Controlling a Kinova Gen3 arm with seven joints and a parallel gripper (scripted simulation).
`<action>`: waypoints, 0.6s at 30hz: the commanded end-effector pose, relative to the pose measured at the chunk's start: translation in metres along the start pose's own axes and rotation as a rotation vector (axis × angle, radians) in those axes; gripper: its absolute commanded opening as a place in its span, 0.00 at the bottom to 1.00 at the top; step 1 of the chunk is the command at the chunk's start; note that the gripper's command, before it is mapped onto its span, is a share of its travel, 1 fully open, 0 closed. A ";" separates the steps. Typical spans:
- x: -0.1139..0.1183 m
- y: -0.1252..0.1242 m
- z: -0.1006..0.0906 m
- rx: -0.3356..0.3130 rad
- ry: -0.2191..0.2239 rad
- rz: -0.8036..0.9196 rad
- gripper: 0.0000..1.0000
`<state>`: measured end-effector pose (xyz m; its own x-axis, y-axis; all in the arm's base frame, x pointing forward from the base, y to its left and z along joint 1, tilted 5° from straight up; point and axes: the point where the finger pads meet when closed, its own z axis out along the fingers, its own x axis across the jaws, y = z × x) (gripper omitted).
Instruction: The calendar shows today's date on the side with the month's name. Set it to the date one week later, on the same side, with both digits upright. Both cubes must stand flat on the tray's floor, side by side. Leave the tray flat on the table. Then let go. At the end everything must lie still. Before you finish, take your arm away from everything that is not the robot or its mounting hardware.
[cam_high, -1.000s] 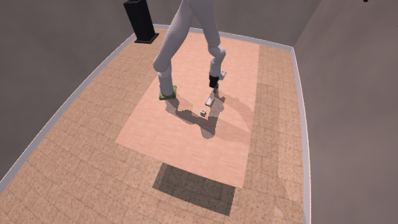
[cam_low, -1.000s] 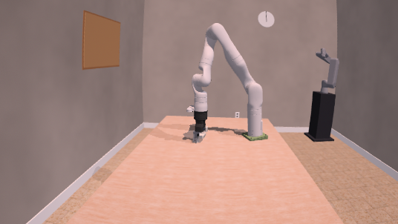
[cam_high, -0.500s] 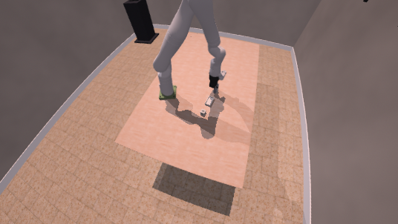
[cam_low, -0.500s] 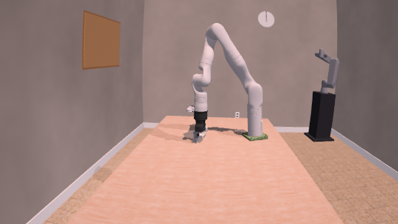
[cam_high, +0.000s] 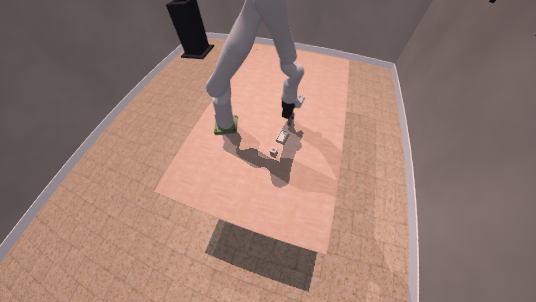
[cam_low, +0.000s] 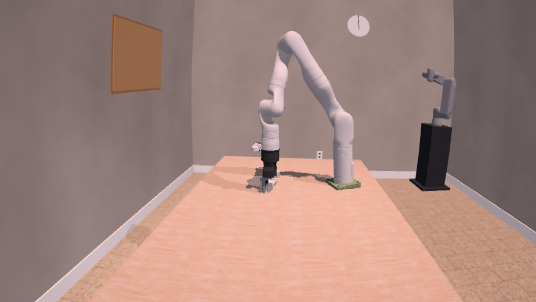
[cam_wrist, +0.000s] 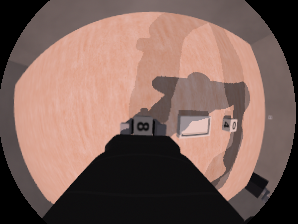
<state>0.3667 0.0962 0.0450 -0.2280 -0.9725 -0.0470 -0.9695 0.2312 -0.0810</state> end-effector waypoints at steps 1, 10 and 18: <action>0.000 0.000 0.000 0.001 -0.001 0.000 0.60; 0.000 0.000 0.000 0.001 -0.001 0.000 0.72; 0.000 0.000 0.000 0.001 -0.001 0.000 0.84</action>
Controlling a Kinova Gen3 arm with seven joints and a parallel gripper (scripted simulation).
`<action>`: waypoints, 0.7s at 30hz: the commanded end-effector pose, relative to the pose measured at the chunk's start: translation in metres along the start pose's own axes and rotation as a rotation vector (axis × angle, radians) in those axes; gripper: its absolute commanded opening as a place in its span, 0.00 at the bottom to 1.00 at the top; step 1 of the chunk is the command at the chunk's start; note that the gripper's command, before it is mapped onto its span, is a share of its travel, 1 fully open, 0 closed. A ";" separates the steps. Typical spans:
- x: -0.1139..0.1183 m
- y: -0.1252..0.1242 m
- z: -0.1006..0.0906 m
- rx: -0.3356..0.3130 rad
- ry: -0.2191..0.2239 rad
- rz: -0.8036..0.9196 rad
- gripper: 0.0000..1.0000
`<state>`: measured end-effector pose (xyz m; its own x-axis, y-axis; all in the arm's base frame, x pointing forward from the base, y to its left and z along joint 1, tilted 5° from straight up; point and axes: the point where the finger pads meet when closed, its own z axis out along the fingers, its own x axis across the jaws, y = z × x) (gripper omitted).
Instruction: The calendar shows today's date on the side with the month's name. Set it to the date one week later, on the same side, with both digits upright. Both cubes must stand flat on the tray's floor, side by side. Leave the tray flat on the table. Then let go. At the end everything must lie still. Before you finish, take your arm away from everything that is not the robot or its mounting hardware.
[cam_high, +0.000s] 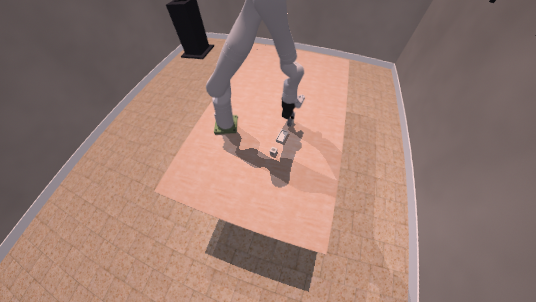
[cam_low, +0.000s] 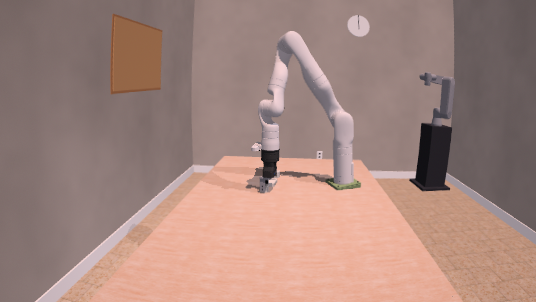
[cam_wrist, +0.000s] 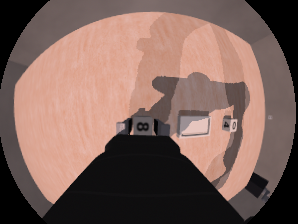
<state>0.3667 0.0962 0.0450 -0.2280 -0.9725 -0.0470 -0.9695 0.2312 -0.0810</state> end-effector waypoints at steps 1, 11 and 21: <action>0.000 0.000 0.000 0.001 -0.001 0.000 0.90; 0.000 0.000 0.000 0.001 -0.001 0.000 0.90; 0.000 0.000 -0.016 0.001 -0.001 0.000 0.90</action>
<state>0.3614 0.0979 0.0521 -0.2212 -0.9743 -0.0422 -0.9722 0.2237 -0.0689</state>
